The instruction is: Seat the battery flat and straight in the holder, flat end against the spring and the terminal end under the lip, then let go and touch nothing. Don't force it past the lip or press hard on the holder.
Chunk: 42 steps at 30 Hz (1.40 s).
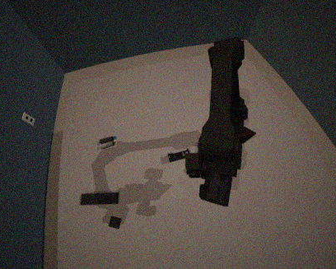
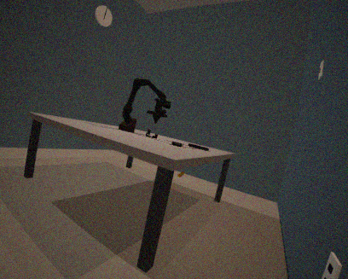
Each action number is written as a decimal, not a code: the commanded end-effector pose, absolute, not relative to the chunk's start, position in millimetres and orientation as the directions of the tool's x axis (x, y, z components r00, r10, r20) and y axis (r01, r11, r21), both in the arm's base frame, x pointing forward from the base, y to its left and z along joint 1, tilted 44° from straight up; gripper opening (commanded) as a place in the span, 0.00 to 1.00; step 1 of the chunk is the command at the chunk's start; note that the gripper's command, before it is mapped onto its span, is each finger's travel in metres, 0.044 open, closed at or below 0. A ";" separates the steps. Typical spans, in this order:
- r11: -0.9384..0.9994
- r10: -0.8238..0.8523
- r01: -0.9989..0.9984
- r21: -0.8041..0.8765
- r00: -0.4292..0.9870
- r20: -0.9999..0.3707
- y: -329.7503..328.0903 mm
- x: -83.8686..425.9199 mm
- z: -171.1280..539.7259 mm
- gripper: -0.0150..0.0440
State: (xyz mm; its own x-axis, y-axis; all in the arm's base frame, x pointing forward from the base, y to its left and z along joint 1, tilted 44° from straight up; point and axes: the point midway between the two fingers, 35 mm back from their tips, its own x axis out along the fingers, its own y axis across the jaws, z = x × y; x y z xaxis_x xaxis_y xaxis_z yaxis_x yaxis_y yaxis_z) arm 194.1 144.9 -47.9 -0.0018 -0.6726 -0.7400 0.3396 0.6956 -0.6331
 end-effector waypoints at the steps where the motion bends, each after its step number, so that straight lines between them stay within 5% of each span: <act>1: 0.684 -0.686 0.338 -0.647 -0.004 -0.727 130.2 194.2 -64.8 0.25; 9: 0.681 -0.688 0.339 -0.648 -0.004 -0.725 88.6 192.1 -105.2 0.25; 42: 0.680 -0.690 0.338 -0.651 -0.005 -0.724 56.9 177.7 -73.7 0.25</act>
State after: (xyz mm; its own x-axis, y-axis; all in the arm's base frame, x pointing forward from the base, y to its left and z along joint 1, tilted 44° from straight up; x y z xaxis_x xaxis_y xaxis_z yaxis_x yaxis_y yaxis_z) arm 180.4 63.5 -77.5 -0.0038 -0.6848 -0.7288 0.3429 0.6837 -0.6442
